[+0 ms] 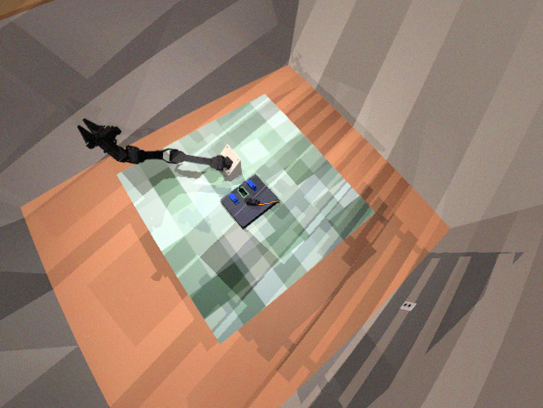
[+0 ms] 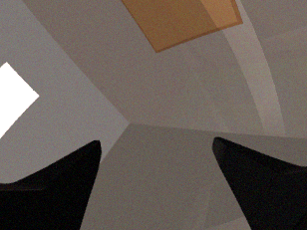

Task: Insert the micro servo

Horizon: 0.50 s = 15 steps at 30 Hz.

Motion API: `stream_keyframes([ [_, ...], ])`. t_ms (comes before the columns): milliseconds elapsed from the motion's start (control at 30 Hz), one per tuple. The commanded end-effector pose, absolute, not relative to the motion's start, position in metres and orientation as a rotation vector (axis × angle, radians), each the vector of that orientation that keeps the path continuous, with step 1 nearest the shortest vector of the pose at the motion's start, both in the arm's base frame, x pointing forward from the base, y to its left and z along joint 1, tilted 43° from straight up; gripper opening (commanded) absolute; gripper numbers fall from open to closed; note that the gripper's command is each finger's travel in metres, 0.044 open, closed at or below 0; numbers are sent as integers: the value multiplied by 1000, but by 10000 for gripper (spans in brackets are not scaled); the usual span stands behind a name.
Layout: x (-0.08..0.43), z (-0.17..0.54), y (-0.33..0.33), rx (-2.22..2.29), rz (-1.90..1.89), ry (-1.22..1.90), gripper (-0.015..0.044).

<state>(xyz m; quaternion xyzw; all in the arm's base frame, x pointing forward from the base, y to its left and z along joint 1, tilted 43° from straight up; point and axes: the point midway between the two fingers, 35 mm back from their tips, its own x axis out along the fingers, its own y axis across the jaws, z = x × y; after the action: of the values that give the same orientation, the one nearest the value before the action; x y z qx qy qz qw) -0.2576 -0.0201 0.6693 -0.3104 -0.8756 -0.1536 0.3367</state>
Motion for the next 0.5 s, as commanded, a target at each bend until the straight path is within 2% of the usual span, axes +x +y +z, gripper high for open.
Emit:
stream_keyframes([
  [0, -257, 670, -20, -808, -396, -2281, 426],
  [33, -255, 670, -19, -806, -389, -2277, 440],
  [467, -218, 686, -7, -754, -238, -2162, 440],
])
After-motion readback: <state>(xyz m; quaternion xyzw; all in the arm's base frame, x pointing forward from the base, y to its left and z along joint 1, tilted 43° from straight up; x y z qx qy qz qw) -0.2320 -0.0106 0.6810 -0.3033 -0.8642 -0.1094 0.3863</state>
